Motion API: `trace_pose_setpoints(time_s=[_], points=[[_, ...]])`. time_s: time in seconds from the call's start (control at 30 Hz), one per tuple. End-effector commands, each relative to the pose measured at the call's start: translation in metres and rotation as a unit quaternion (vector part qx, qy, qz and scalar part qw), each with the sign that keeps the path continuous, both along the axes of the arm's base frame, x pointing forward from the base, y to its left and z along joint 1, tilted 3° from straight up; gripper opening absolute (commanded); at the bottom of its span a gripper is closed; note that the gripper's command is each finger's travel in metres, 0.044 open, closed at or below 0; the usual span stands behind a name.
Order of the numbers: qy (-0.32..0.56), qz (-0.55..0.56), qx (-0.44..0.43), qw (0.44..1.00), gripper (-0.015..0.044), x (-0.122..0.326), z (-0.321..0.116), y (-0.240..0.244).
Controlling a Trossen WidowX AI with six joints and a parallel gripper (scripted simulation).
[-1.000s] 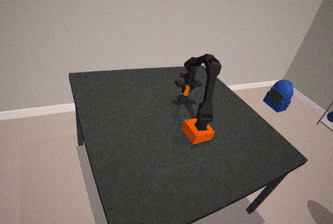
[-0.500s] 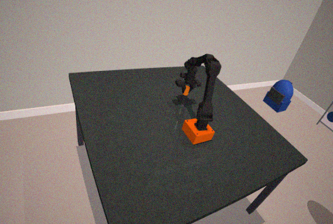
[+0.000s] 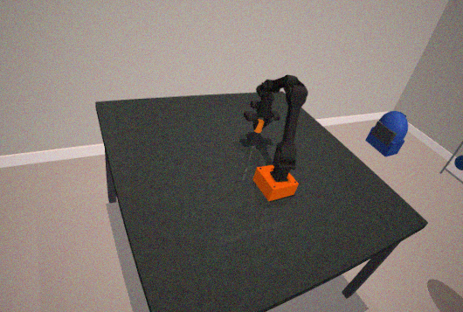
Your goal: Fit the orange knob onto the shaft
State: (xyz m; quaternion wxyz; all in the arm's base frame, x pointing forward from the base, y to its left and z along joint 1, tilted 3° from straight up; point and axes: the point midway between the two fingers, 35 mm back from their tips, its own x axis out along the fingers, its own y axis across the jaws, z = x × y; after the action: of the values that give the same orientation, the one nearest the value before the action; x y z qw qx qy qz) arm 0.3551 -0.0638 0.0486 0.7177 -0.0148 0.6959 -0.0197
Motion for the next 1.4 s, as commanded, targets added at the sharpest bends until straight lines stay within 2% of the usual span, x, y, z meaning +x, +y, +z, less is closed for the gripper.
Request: trace_pose_setpoints(time_s=[0.0,0.2,1.37], points=[[0.000,0.013,-0.001,1.000,0.0000,-0.0011,0.0034,0.0008],[0.005,0.105,-0.004,0.994,0.0000,-0.0040,0.0025,0.0016],[0.004,0.105,-0.004,0.994,0.0000,0.0003,-0.0014,-0.0007]])
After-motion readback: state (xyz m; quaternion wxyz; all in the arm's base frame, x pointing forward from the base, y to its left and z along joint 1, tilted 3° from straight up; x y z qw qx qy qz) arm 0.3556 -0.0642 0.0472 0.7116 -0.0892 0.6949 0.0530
